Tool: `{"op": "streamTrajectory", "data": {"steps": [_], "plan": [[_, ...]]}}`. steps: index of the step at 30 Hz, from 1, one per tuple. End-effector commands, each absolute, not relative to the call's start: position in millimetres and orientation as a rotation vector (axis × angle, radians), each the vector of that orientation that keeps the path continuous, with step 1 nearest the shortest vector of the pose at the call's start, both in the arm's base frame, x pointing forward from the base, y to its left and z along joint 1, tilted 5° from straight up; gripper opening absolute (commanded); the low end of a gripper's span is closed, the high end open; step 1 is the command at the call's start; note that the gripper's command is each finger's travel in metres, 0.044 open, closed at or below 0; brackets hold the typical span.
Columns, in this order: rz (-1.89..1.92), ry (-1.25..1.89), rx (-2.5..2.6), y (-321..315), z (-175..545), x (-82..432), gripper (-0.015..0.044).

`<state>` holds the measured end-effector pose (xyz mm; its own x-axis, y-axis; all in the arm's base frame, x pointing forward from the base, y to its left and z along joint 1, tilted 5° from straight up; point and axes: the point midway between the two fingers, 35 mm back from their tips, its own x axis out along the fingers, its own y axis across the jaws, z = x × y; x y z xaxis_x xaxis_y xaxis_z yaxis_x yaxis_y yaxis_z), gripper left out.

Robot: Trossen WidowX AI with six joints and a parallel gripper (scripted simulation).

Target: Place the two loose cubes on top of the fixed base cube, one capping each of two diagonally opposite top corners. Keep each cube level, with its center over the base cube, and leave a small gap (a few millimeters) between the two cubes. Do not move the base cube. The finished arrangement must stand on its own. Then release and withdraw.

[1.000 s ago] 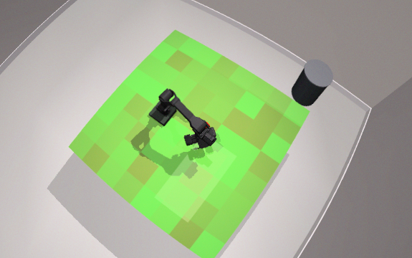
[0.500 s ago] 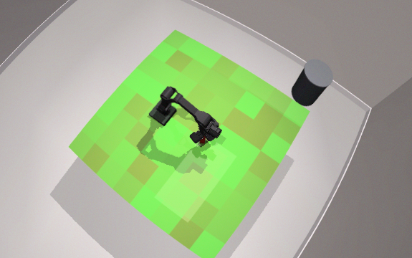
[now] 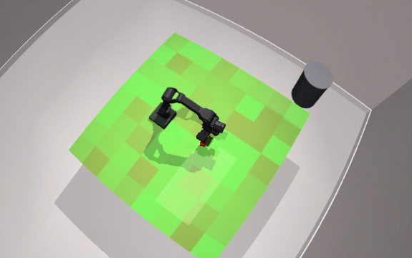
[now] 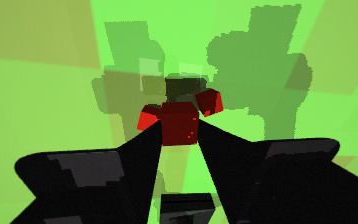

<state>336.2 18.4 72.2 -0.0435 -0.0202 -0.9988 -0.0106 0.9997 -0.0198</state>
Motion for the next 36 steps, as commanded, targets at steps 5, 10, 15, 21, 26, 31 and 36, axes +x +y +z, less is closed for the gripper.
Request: {"op": "streamTrajectory", "data": {"steps": [5,10,15,21,26,31,36], "plan": [[0.166,1.613,-0.181,44.4,65.4,329.2,0.0105],[0.264,1.605,-0.273,59.0,62.1,324.7,0.0105],[0.333,1.597,-0.337,69.0,59.7,321.1,0.0105],[0.333,1.597,-0.337,69.0,59.7,321.1,0.0105],[0.333,1.597,-0.337,69.0,59.7,321.1,0.0105],[0.333,1.597,-0.338,68.9,52.5,320.9,0.0105],[0.334,1.596,-0.338,68.6,42.0,320.3,0.0105]]}}
